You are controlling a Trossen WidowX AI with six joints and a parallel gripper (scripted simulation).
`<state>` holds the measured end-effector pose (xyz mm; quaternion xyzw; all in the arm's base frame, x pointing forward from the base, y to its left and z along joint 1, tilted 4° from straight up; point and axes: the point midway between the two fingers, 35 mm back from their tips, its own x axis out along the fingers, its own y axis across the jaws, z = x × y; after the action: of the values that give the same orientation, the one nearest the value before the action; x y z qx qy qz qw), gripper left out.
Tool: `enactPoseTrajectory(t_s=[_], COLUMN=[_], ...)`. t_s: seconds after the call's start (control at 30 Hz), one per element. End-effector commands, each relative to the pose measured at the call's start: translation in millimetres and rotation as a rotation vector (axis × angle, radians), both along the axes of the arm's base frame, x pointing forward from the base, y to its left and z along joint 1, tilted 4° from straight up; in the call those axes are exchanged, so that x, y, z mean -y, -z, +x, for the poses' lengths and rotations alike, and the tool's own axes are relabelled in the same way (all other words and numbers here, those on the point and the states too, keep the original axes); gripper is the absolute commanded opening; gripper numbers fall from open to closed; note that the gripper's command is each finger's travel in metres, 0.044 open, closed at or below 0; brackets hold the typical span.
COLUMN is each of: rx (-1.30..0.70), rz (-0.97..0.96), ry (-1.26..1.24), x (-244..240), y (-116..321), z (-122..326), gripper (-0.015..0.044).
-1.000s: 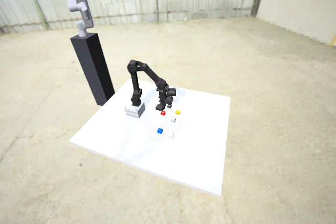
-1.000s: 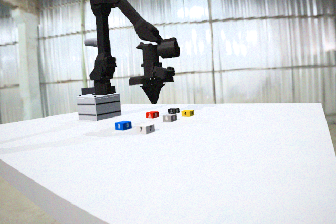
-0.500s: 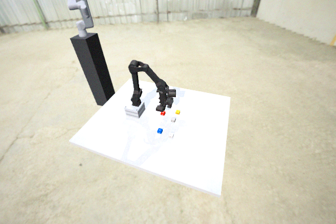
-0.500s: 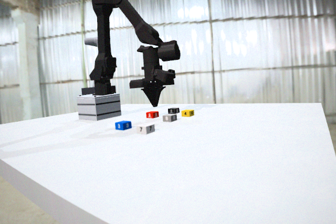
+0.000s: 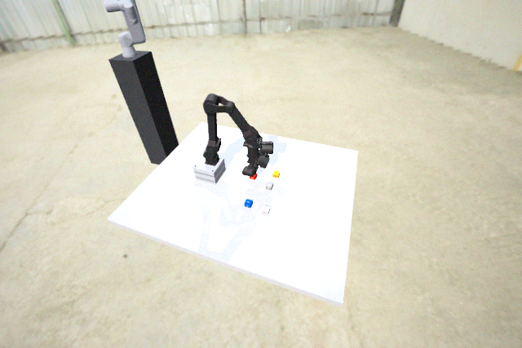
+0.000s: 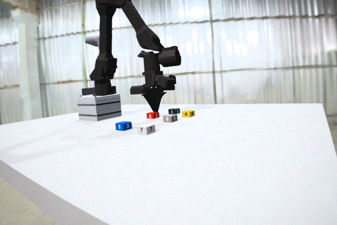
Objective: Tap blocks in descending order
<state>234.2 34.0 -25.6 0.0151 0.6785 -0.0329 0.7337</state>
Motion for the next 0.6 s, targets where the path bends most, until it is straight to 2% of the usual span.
enactPoseTrajectory(t_s=[0.0,0.13,0.3,0.47,0.57], rx=[-0.007,-0.006,-0.006,-0.006,-0.006], rz=[-0.007,-0.006,-0.006,-0.006,-0.006], ry=[-0.003,-0.003,-0.003,-0.003,-0.003], x=[1.2,0.0,-0.1,-2.8,-2.8], y=[3.1,-24.9,-29.6,-97.6,-108.2], z=[-1.3,-2.8,-2.9,-6.1,-8.5], gripper=[0.0020,0.0020,0.0020,0.0020,0.0020])
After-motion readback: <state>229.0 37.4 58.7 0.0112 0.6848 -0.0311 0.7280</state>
